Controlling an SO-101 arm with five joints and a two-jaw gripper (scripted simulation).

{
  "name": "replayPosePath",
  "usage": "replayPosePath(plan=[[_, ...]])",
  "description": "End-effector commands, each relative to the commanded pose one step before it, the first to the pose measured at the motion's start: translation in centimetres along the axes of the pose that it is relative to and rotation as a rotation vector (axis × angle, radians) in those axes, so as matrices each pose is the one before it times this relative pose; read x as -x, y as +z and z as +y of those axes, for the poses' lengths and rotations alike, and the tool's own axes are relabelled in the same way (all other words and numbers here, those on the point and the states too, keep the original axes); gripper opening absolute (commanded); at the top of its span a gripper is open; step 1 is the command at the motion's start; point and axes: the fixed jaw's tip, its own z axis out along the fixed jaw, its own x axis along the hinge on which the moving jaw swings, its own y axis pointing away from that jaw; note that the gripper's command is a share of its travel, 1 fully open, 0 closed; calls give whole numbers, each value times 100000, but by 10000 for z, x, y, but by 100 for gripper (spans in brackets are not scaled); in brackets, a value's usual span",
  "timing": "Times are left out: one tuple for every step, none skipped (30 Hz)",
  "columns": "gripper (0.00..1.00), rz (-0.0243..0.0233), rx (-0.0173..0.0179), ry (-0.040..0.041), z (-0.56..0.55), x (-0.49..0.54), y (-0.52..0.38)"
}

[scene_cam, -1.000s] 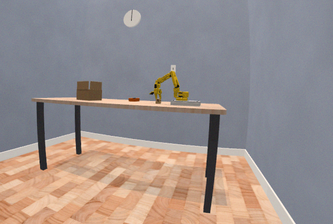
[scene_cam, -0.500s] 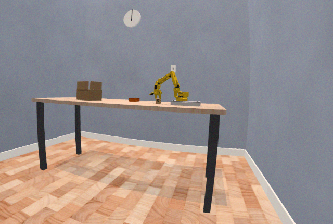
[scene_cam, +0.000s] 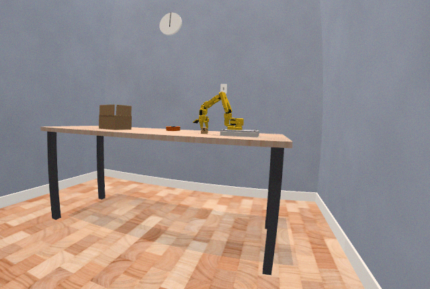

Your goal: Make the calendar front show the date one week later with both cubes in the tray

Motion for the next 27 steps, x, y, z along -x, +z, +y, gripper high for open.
replayPosePath(plan=[[32,2340,-59,1072,-2724,-4472,5140],[32,0,0,0,0,0,0],[32,0,0,0,0,0,0],[31,-1,2,1,-375,12,-3],[31,-3,0,0,-396,9,1],[30,0,0,0,-420,9,-5],[30,-3,0,0,-432,9,1],[29,0,0,0,-444,3,-5],[28,-3,0,0,-450,9,1],[28,-3,0,0,-462,3,-5],[27,0,0,0,-456,3,-5],[27,-3,0,0,-462,9,1],[26,-3,0,0,-450,3,-5],[25,0,0,0,-444,-3,1],[25,-3,0,0,-432,3,-5],[24,0,0,0,-414,-3,1],[24,-3,0,0,-402,3,-5],[23,-3,0,0,-372,-3,1],[23,0,0,0,0,0,0],[23,0,0,0,0,0,0],[23,-1,0,0,-354,0,-6],[22,0,0,0,-324,-1,0],[22,-3,0,0,-294,-7,1],[21,0,0,0,-270,-1,-6],[21,0,0,0,-234,-1,0],[21,-3,0,0,-204,-1,0],[21,0,0,0,-174,-7,0]])
